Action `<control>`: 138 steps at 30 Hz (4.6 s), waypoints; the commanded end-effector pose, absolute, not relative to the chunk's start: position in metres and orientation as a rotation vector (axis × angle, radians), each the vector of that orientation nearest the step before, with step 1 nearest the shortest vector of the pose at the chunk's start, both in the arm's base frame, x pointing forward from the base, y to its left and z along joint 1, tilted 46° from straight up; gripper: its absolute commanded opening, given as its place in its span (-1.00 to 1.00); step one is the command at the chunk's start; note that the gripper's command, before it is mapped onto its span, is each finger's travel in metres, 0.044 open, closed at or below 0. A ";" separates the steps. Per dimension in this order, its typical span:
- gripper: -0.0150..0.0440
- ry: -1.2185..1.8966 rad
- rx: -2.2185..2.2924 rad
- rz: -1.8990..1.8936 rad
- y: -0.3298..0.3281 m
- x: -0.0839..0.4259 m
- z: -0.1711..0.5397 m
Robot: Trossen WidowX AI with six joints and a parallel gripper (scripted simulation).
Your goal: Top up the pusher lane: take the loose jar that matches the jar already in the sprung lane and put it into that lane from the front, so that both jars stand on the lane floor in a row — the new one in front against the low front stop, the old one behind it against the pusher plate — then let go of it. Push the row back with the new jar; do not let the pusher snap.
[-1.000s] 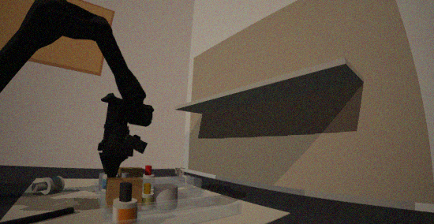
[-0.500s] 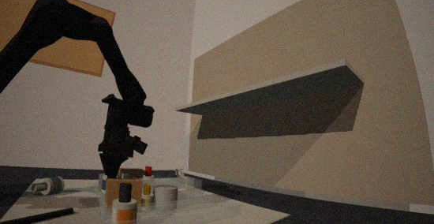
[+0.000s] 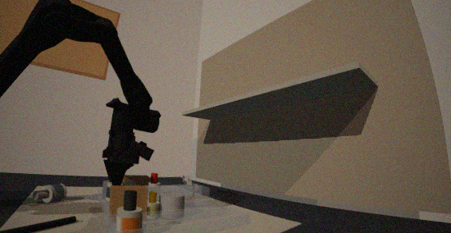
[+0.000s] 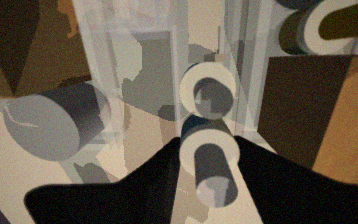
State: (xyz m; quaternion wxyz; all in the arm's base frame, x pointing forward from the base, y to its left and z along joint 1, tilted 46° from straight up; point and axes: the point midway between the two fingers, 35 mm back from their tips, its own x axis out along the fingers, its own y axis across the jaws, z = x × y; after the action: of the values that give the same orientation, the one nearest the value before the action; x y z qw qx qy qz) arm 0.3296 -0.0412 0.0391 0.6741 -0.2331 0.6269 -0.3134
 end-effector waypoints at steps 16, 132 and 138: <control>-0.49 1.383 -0.523 -0.710 -0.041 0.339 0.044; -0.49 1.383 -0.523 -0.711 -0.059 0.333 0.025; -0.49 1.383 -0.523 -0.711 -0.059 0.332 0.025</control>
State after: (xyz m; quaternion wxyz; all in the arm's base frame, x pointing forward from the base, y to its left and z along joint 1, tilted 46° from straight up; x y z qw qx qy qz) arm 0.3314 -0.0580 0.0235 0.6798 -0.2311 0.6219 -0.3126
